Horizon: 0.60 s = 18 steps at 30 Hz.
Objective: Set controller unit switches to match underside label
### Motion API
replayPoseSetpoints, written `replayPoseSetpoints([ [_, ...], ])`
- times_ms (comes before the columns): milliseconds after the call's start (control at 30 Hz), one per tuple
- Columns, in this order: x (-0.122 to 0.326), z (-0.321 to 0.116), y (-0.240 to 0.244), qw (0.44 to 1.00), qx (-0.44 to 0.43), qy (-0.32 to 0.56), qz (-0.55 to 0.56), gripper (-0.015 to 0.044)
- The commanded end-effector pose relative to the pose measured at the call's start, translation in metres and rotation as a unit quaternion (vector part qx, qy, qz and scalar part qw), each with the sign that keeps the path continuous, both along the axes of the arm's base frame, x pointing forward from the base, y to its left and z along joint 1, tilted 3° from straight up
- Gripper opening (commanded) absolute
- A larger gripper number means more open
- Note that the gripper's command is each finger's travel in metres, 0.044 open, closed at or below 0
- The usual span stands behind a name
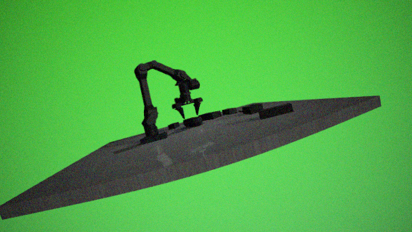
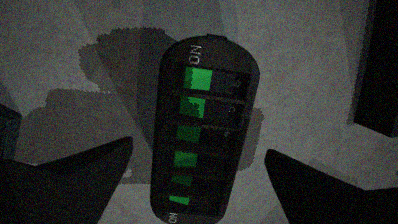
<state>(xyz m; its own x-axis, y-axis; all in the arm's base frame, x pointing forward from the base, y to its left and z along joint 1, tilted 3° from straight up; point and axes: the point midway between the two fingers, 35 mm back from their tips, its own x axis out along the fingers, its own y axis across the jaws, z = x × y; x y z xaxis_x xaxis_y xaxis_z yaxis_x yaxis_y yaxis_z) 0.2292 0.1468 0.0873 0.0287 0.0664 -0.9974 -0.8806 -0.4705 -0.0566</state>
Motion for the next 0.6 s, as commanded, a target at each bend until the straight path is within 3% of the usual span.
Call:
replayPoseSetpoints([
  [0,0.0041,0.0122,-0.0069,1.0,0.007,-0.007,0.006,0.044],
  [567,0.0041,0.0141,-0.0069,1.0,0.006,-0.007,0.005,0.044],
])
